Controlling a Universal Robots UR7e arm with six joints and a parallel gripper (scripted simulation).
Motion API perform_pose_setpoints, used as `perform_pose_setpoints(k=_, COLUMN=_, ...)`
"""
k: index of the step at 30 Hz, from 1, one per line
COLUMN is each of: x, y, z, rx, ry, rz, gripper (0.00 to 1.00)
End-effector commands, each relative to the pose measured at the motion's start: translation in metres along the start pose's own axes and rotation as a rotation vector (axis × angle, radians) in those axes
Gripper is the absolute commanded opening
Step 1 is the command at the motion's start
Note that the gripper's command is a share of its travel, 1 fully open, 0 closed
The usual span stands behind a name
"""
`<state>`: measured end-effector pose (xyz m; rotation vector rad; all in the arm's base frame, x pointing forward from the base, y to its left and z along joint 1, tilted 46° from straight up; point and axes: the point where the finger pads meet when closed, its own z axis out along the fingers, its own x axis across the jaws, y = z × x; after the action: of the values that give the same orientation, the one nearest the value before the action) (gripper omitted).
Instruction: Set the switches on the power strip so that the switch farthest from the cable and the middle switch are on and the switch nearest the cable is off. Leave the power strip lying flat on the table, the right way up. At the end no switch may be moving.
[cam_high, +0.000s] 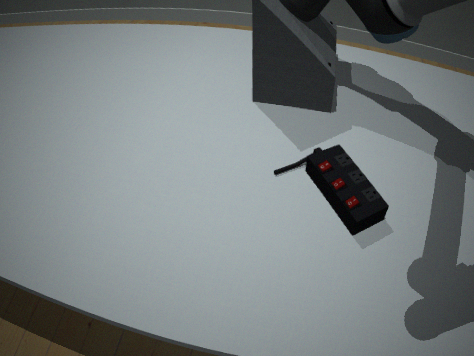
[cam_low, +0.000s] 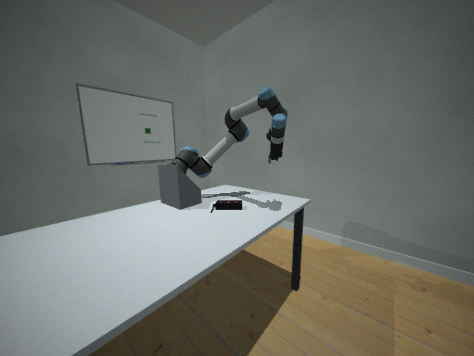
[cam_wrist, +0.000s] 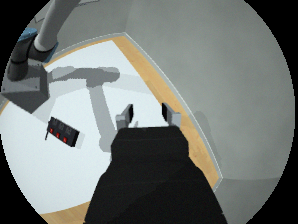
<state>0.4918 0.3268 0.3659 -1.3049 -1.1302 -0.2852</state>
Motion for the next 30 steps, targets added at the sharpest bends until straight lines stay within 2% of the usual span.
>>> perform_pose_setpoints(k=1, x=-0.032, y=0.016, z=-0.002, rx=-0.043, ry=-0.037, rz=0.0, gripper=1.0)
perform_pose_setpoints(k=2, x=-0.041, y=0.021, z=-0.002, rx=-0.052, ry=-0.046, rz=-0.001, gripper=1.0)
perform_pose_setpoints(k=5, x=-0.041, y=0.021, z=-0.002, rx=-0.052, ry=-0.046, rz=-0.001, gripper=1.0)
perform_pose_setpoints(k=8, x=-0.069, y=0.034, z=-0.002, rx=-0.08, ry=-0.075, rz=-0.001, gripper=1.0)
perform_pose_setpoints(k=15, x=-0.098, y=0.047, z=-0.001, rx=-0.111, ry=-0.104, rz=-0.001, gripper=1.0)
perform_pose_setpoints(k=17, x=-0.118, y=0.055, z=0.0, rx=-0.133, ry=-0.124, rz=0.0, gripper=1.0)
perform_pose_setpoints(k=18, x=-0.118, y=0.055, z=0.0, rx=-0.133, ry=-0.124, rz=0.0, gripper=1.0)
perform_pose_setpoints(k=19, x=-0.127, y=0.059, z=0.001, rx=-0.145, ry=-0.134, rz=0.001, gripper=1.0)
perform_pose_setpoints(k=22, x=-0.127, y=0.059, z=0.001, rx=-0.145, ry=-0.134, rz=0.001, gripper=1.0)
perform_pose_setpoints(k=25, x=-0.157, y=0.069, z=0.003, rx=-0.182, ry=-0.162, rz=0.003, gripper=1.0)
perform_pose_setpoints(k=30, x=-0.176, y=0.075, z=0.005, rx=-0.207, ry=-0.18, rz=0.006, gripper=1.0)
